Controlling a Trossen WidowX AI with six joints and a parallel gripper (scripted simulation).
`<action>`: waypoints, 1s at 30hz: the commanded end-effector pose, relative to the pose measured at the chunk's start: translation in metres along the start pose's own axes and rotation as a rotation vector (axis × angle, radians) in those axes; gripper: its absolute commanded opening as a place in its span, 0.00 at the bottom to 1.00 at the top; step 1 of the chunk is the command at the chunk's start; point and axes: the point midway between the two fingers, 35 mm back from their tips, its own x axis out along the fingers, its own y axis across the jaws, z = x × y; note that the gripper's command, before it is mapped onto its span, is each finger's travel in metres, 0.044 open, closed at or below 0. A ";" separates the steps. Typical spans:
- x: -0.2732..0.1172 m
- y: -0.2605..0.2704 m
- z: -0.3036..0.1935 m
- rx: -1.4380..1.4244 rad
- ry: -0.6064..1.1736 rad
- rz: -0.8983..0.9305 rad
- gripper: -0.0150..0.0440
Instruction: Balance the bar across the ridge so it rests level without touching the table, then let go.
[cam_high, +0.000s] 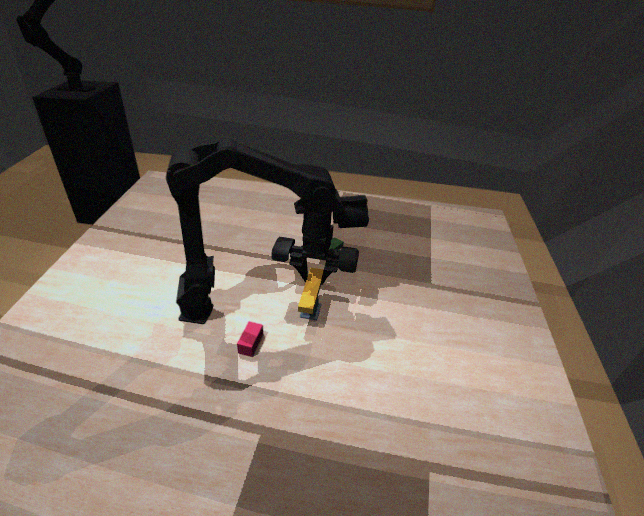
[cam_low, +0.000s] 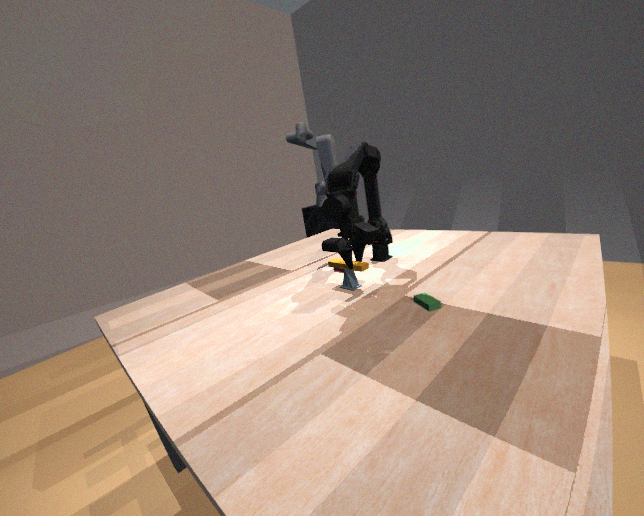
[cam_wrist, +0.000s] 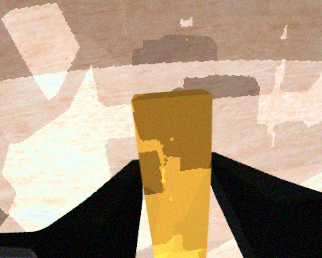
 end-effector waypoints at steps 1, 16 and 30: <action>0.000 0.000 0.000 0.000 0.000 0.000 0.54; 0.000 0.000 0.000 0.000 0.000 0.000 0.57; 0.000 0.000 0.000 0.000 0.000 0.000 0.88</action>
